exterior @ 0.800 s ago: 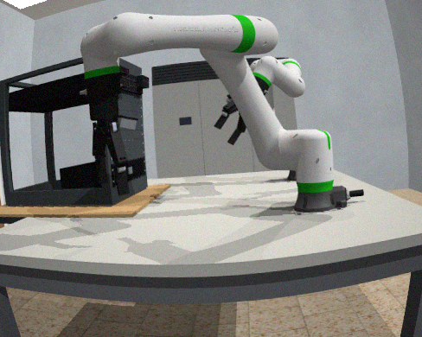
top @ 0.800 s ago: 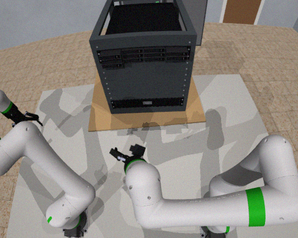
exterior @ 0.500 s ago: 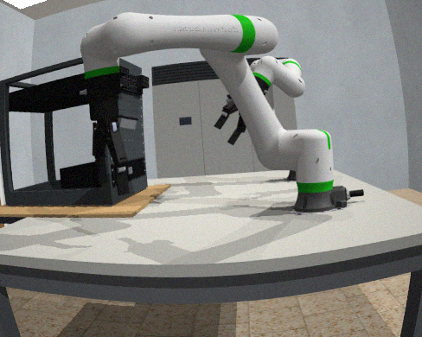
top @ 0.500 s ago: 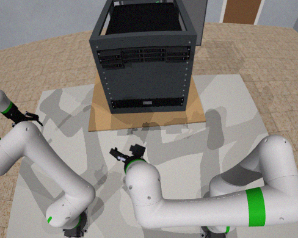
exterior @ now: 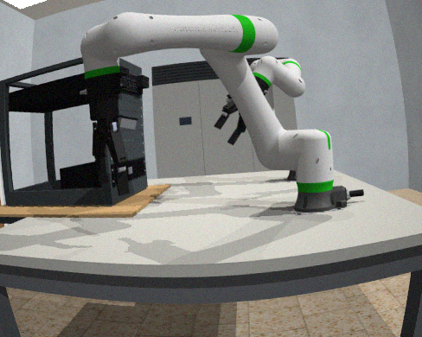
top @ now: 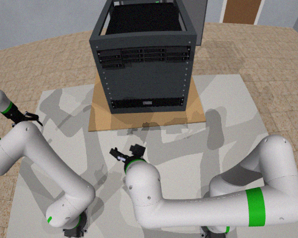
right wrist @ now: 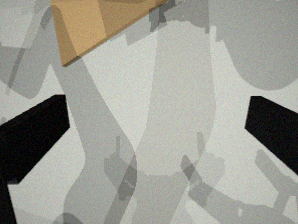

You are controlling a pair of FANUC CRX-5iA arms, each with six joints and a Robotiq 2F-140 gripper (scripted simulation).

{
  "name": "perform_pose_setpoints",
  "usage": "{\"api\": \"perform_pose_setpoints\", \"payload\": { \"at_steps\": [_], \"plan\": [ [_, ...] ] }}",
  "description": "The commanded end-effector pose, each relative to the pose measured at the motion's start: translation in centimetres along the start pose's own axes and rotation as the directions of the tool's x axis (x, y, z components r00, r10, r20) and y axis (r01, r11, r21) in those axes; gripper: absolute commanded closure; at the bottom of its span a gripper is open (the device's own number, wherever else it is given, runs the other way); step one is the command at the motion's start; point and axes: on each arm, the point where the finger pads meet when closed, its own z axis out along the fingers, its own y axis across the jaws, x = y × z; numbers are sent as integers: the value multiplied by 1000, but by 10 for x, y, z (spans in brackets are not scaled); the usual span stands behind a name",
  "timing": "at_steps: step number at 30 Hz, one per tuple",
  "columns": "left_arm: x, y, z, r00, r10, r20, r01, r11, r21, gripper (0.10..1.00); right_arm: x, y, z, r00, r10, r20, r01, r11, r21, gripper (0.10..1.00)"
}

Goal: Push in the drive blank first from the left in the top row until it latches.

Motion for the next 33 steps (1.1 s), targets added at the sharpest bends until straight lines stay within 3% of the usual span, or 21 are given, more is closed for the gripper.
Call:
{"api": "perform_pose_setpoints", "payload": {
  "at_steps": [1,10,19,25,27,33],
  "plan": [
    [0,1,-2,1000,-9,2,9,1000,0,98,0,-1,-1,1000,0,0,0,1000,1,98],
    [0,12,-5,997,-73,6,73,997,1,98,0,-1,-1,1000,0,0,0,1000,1,98],
    [3,43,-16,964,-266,16,266,964,3,98,0,-1,-1,1000,0,0,0,1000,1,98],
    [8,77,-27,886,-463,25,463,886,9,98,0,-1,-1,1000,0,0,0,1000,1,98],
    [8,77,-27,886,-463,25,463,886,9,98,0,-1,-1,1000,0,0,0,1000,1,98],
    [18,118,-40,732,-680,34,680,733,21,98,1,-1,-1,1000,-2,-2,2,1000,2,98]
  ]
}}
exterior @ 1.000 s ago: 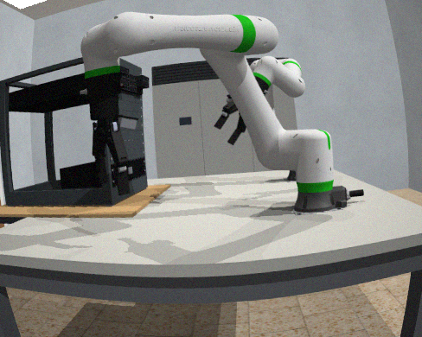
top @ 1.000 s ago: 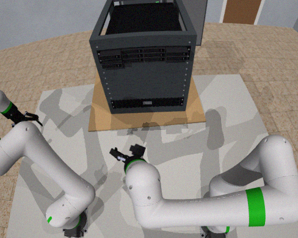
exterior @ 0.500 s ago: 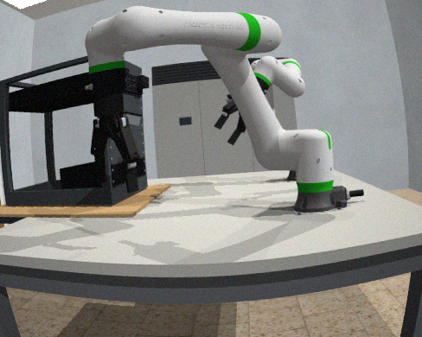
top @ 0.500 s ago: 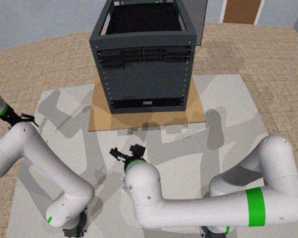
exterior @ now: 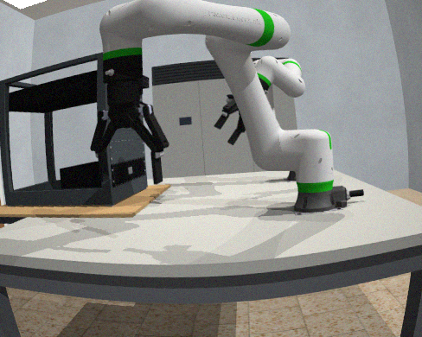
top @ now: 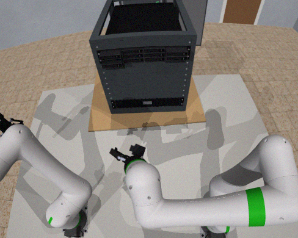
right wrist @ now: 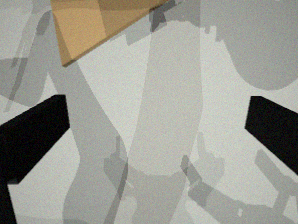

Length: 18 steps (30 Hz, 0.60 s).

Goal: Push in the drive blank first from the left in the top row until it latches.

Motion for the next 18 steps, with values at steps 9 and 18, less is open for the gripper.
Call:
{"api": "perform_pose_setpoints", "payload": {
  "at_steps": [9,18],
  "plan": [
    [-25,75,-25,875,-484,22,483,875,17,98,8,-2,-1,999,-33,-17,34,999,4,98],
    [-34,123,-40,682,-731,25,730,682,33,98,21,-6,-2,994,-96,-49,97,995,6,98]
  ]
}}
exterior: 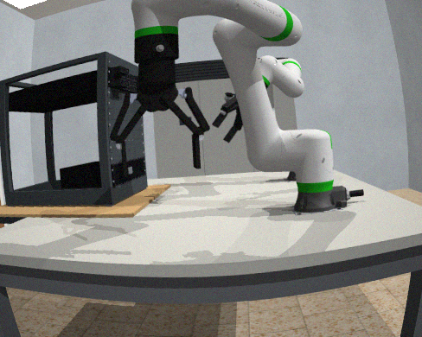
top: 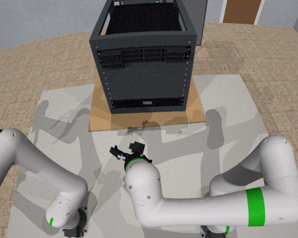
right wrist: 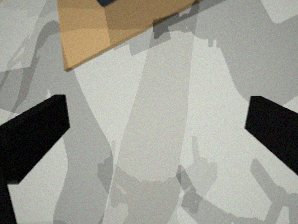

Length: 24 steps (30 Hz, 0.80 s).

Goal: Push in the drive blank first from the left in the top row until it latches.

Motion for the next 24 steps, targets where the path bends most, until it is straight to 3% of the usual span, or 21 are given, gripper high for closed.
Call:
{"api": "perform_pose_setpoints", "payload": {
  "at_steps": [1,8,10,17,24],
  "plan": [
    [-22,20,-10,980,-196,9,196,981,8,98,9,-2,-1,999,-40,-20,40,999,3,98],
    [-51,49,-21,893,-450,13,449,893,20,98,32,-6,-3,986,-149,-75,150,989,-1,98],
    [-51,49,-21,893,-450,13,449,893,20,98,32,-6,-3,986,-149,-75,150,989,-1,98],
    [-81,86,-34,707,-707,11,707,707,36,98,63,-11,-7,944,-295,-146,295,955,-25,98],
    [-103,119,-44,493,-870,4,869,493,49,98,99,-17,-14,857,-465,-221,459,885,-82,98]
  ]
}}
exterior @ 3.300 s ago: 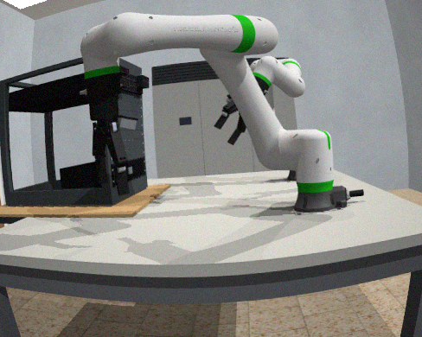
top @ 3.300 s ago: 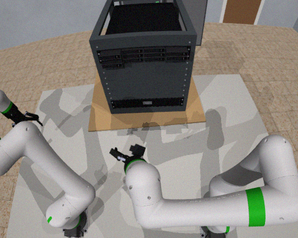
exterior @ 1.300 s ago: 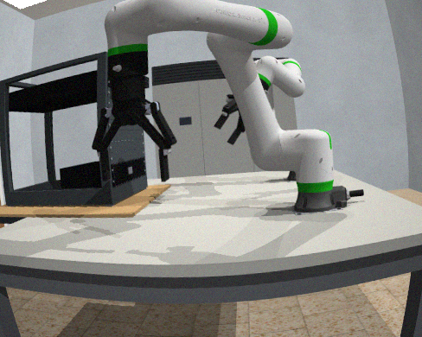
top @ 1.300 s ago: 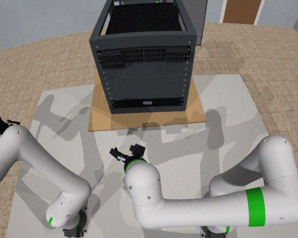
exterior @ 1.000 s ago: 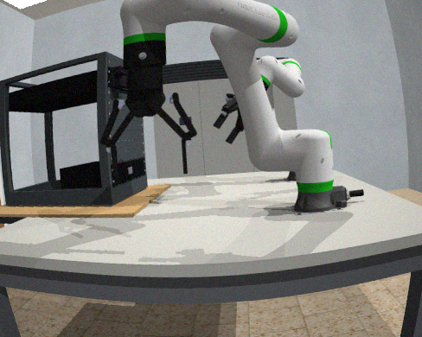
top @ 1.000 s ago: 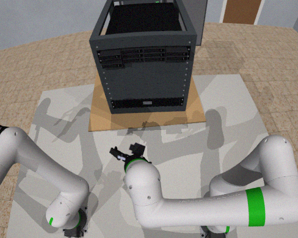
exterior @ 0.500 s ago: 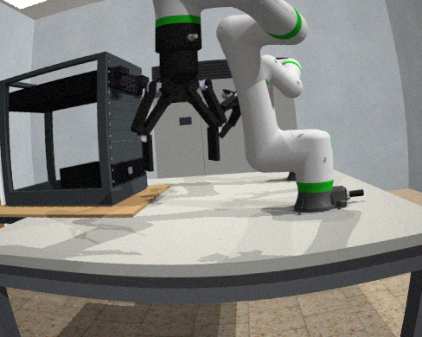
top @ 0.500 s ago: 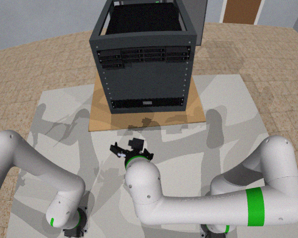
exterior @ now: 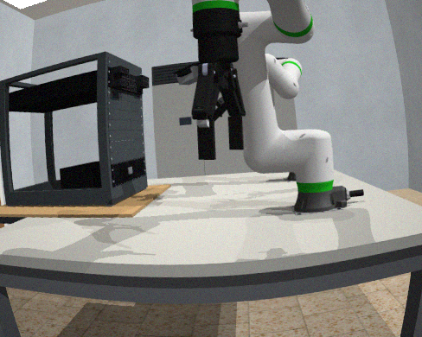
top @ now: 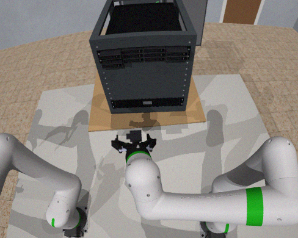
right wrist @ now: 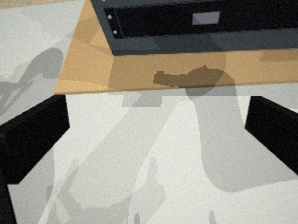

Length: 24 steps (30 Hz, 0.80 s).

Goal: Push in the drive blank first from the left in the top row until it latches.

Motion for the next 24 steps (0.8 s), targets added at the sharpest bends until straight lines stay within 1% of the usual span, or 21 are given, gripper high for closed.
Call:
{"api": "perform_pose_setpoints", "payload": {
  "at_steps": [1,3,5,8,13,18,20,23,24],
  "plan": [
    [-29,2,-8,980,-196,4,196,980,11,98,25,5,0,990,-128,-55,127,992,-18,98],
    [-29,2,-8,980,-196,4,196,980,11,98,25,5,0,990,-128,-55,127,992,-18,98],
    [-48,5,-13,946,-323,3,323,946,17,98,37,8,-1,979,-188,-80,185,982,-33,98],
    [-64,7,-17,905,-426,2,426,904,21,98,54,11,-2,953,-279,-114,274,960,-62,98],
    [-91,13,-23,806,-592,-2,592,806,29,98,83,18,-6,886,-434,-161,417,900,-127,98],
    [-117,21,-29,678,-735,-8,735,677,36,98,111,24,-12,791,-582,-188,547,811,-207,98],
    [-117,21,-29,678,-735,-8,735,677,36,98,111,24,-12,791,-582,-188,547,811,-207,98],
    [-140,28,-35,544,-839,-15,839,543,40,98,127,27,-16,723,-663,-192,614,745,-259,98],
    [-145,30,-36,515,-857,-16,857,514,41,98,132,28,-18,699,-688,-192,634,722,-277,98]
  ]
}}
